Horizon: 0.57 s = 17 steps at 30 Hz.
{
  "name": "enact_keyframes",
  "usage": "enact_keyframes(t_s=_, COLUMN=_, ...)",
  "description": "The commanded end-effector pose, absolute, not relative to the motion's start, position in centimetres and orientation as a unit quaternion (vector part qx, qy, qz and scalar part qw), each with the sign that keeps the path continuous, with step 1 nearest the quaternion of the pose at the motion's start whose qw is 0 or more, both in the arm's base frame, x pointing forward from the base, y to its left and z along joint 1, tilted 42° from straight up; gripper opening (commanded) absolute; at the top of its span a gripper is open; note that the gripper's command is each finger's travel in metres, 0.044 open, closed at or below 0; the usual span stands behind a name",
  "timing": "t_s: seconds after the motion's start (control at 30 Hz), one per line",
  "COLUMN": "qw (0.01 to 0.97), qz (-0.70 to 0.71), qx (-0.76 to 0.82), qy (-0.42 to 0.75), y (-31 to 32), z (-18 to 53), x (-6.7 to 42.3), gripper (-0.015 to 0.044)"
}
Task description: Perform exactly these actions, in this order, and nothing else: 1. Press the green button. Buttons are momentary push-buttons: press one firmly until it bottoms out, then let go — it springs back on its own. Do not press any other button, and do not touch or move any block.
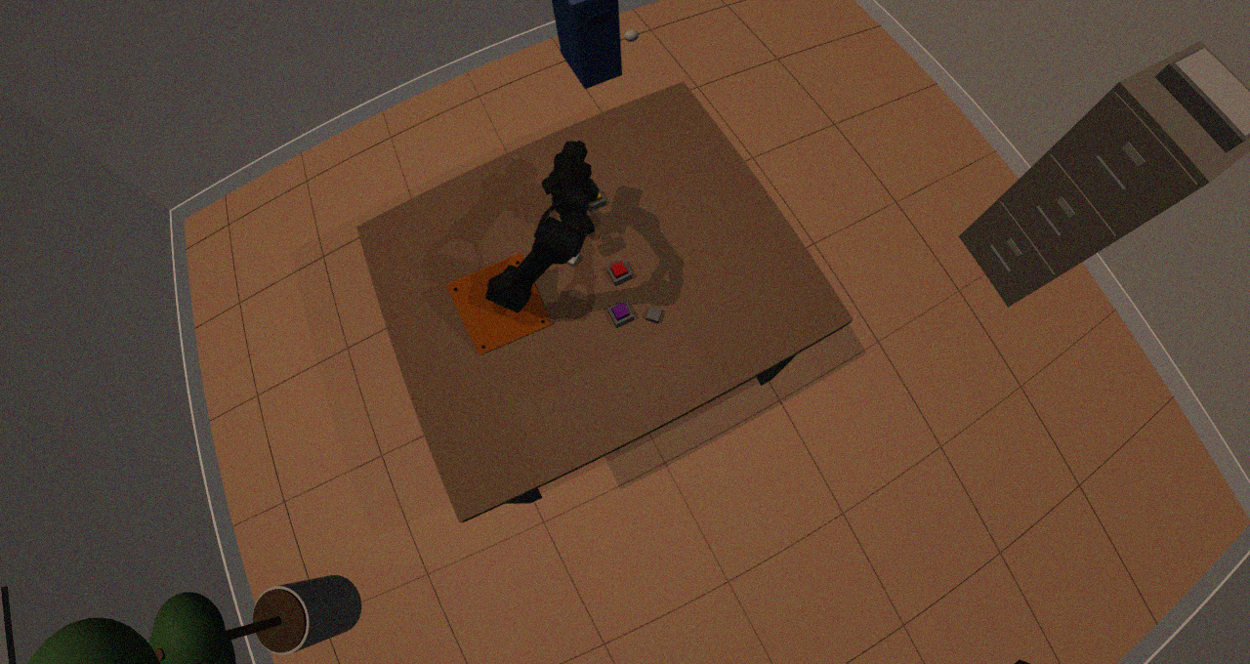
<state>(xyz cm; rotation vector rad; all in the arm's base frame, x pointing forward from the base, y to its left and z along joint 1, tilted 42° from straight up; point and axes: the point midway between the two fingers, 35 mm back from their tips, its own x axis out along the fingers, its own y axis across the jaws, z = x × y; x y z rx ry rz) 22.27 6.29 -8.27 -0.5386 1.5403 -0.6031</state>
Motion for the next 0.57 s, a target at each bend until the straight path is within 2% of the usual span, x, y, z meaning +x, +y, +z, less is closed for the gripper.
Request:
enact_keyframes(t_s=0.0, qw=0.648, qz=-0.265, qx=-0.231, qy=0.675, y=6.9, z=-7.7, x=22.6, gripper=0.002)
enact_keyframes(t_s=0.47, qw=0.65, qz=-0.263, qx=-0.228, qy=0.676, y=18.0, z=-9.1, x=25.2, gripper=0.0387)
enact_keyframes(t_s=0.53, qw=0.65, qz=-0.263, qx=-0.228, qy=0.676, y=18.0, z=-9.1, x=25.2, gripper=0.04)
